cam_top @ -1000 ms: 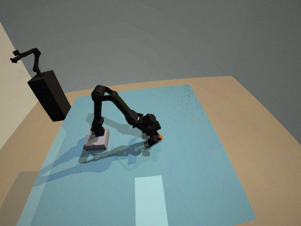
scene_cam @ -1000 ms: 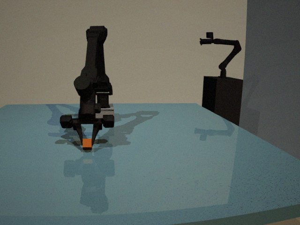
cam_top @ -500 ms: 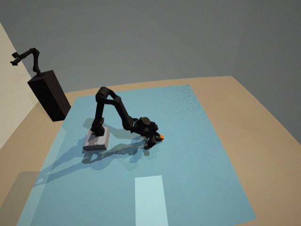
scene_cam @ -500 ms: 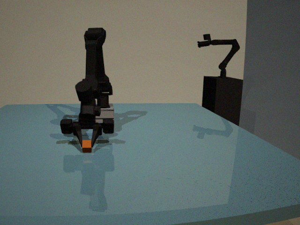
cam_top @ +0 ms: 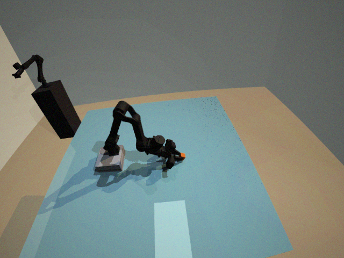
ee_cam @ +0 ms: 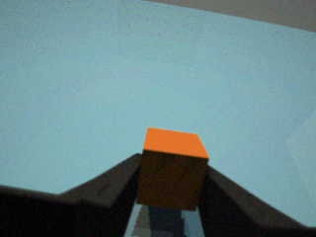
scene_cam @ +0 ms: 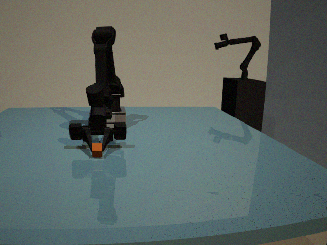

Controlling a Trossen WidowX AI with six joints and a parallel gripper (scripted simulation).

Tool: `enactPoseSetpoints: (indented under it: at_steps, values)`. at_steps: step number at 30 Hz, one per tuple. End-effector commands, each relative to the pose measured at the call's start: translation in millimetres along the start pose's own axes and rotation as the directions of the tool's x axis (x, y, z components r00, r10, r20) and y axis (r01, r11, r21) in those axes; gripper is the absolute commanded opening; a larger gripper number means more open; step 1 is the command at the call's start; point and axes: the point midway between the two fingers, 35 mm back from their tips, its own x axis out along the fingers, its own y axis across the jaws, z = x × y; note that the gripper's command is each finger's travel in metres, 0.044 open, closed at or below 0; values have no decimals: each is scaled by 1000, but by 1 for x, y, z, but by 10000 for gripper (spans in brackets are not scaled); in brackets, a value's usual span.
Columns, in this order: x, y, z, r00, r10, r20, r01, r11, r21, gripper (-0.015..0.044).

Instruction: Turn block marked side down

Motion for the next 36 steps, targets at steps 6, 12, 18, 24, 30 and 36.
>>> enactPoseSetpoints:
  at_steps: [6, 12, 18, 24, 30, 36]
  values:
    - [-2, 1, 1, 1000, 4, 12, -4, 1000, 6, 0]
    - [-2, 1, 1, 1000, 4, 12, -4, 1000, 6, 0]
    - [-2, 1, 1, 1000, 4, 12, -4, 1000, 6, 157]
    - [-2, 1, 1, 1000, 4, 12, -4, 1000, 6, 315]
    - [-2, 1, 1, 1000, 4, 12, -4, 1000, 6, 440]
    - [-2, 1, 1, 1000, 4, 12, -4, 1000, 6, 440]
